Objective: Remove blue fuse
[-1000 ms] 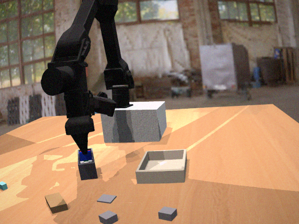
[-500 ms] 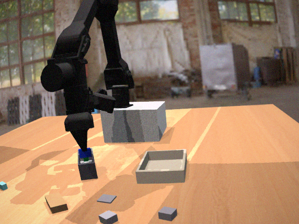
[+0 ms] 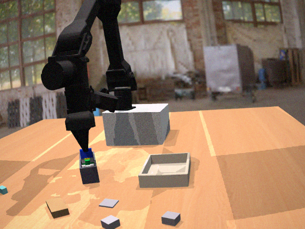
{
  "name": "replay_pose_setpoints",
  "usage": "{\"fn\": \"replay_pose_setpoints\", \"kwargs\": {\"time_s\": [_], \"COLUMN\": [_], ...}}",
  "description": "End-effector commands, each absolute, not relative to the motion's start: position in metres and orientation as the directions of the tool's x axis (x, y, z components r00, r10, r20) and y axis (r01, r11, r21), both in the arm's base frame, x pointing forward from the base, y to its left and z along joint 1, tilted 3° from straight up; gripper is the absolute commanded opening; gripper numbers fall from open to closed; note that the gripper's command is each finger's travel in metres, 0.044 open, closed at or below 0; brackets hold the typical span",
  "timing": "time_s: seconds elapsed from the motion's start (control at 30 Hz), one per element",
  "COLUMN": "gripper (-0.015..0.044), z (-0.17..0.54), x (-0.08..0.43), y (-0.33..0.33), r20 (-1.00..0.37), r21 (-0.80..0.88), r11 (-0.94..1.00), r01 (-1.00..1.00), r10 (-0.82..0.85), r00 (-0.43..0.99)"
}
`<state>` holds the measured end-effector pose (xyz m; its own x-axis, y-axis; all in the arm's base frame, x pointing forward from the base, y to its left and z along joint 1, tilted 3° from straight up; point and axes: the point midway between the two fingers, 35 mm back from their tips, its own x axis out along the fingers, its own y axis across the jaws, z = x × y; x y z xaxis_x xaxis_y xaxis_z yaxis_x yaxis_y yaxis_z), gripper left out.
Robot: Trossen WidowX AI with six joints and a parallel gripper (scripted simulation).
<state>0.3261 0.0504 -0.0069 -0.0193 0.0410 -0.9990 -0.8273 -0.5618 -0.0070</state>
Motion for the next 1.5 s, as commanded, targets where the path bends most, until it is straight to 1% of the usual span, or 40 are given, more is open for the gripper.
{"fn": "replay_pose_setpoints", "kwargs": {"time_s": [0.0, 0.93, 1.47], "gripper": [0.0, 0.0, 0.0], "z": [-0.002, 0.021, 0.026], "x": [0.327, 0.327, 0.316], "y": [0.05, 0.05, 0.14], "r20": [-0.999, -0.999, -0.999], "r21": [-0.011, -0.011, -0.016], "r11": [-0.563, -0.562, -0.562], "r01": [-0.827, -0.827, -0.827], "r10": [0.037, 0.037, 0.044], "r00": [-0.011, -0.011, -0.011]}}
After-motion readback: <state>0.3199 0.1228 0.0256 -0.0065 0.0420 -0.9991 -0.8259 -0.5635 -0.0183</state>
